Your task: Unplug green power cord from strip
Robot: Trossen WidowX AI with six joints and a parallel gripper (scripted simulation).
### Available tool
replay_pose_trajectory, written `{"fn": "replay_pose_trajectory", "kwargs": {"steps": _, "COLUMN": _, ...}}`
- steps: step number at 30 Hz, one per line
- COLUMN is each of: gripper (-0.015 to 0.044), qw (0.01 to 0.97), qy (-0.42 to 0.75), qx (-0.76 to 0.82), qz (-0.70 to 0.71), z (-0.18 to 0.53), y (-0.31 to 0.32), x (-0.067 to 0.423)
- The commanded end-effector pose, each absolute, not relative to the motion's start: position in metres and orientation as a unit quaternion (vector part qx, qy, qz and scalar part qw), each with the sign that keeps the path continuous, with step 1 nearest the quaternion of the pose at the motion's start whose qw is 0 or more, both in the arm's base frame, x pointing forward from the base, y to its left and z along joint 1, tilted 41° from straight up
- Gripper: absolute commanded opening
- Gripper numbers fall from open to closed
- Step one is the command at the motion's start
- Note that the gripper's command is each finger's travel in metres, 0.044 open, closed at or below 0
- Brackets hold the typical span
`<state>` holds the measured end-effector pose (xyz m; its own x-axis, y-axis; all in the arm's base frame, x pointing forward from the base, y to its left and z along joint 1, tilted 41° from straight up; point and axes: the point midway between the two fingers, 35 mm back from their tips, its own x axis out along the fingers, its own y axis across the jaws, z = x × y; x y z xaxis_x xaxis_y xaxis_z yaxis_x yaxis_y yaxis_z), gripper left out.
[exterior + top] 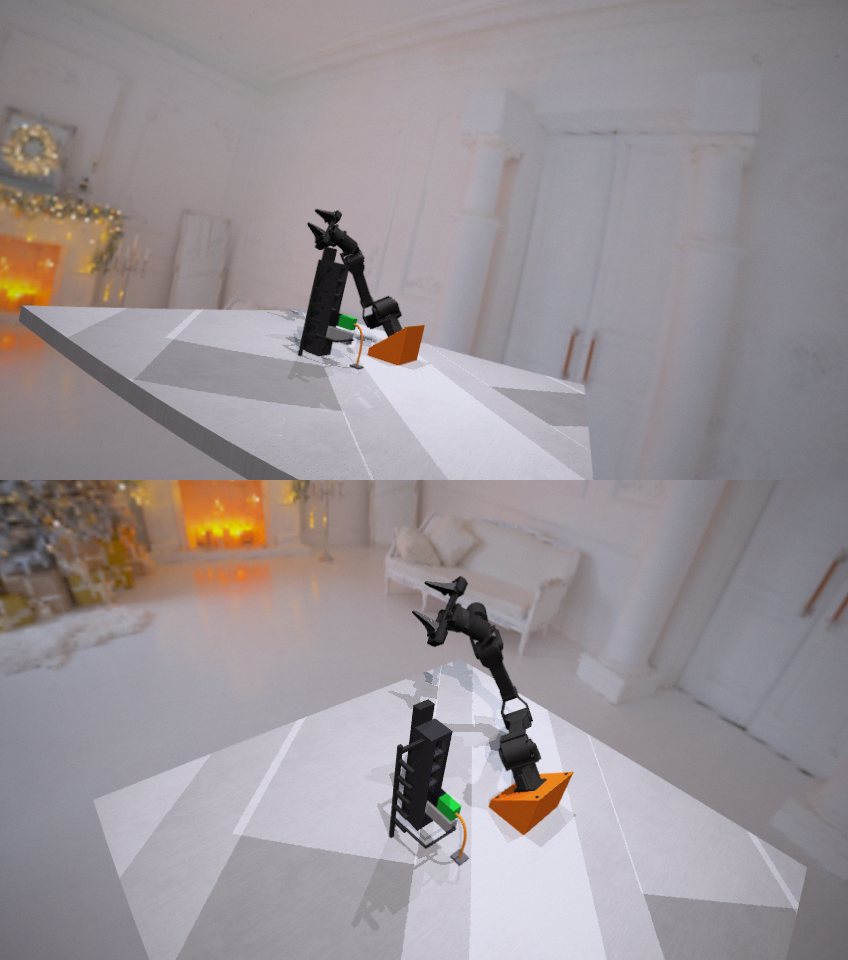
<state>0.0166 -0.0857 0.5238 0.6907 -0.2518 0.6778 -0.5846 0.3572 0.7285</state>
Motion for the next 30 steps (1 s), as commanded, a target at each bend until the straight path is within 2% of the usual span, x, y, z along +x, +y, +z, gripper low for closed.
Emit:
{"fn": "replay_pose_trajectory", "kwargs": {"steps": 1, "gripper": 0.0374, "qw": 0.737, "qy": -0.373, "qx": 0.552, "qz": 0.111, "z": 0.524, "y": -0.084, "x": 0.019}}
{"fn": "replay_pose_trajectory", "kwargs": {"steps": 9, "gripper": 0.0164, "qw": 0.902, "qy": -0.214, "qx": 0.374, "qz": 0.030, "z": 0.501, "y": -0.020, "x": 0.128}}
{"fn": "replay_pose_trajectory", "kwargs": {"steps": 14, "gripper": 0.0160, "qw": 0.968, "qy": -0.097, "qx": 0.232, "qz": -0.006, "z": 0.462, "y": 0.015, "x": 0.189}}
{"fn": "replay_pose_trajectory", "kwargs": {"steps": 20, "gripper": 0.0160, "qw": 0.997, "qy": 0.051, "qx": 0.055, "qz": -0.011, "z": 0.404, "y": 0.055, "x": 0.248}}
{"fn": "replay_pose_trajectory", "kwargs": {"steps": 25, "gripper": 0.0160, "qw": 0.975, "qy": 0.182, "qx": -0.128, "qz": 0.003, "z": 0.341, "y": 0.079, "x": 0.282}}
{"fn": "replay_pose_trajectory", "kwargs": {"steps": 30, "gripper": 0.0160, "qw": 0.901, "qy": 0.308, "qx": -0.302, "qz": 0.040, "z": 0.273, "y": 0.092, "x": 0.300}}
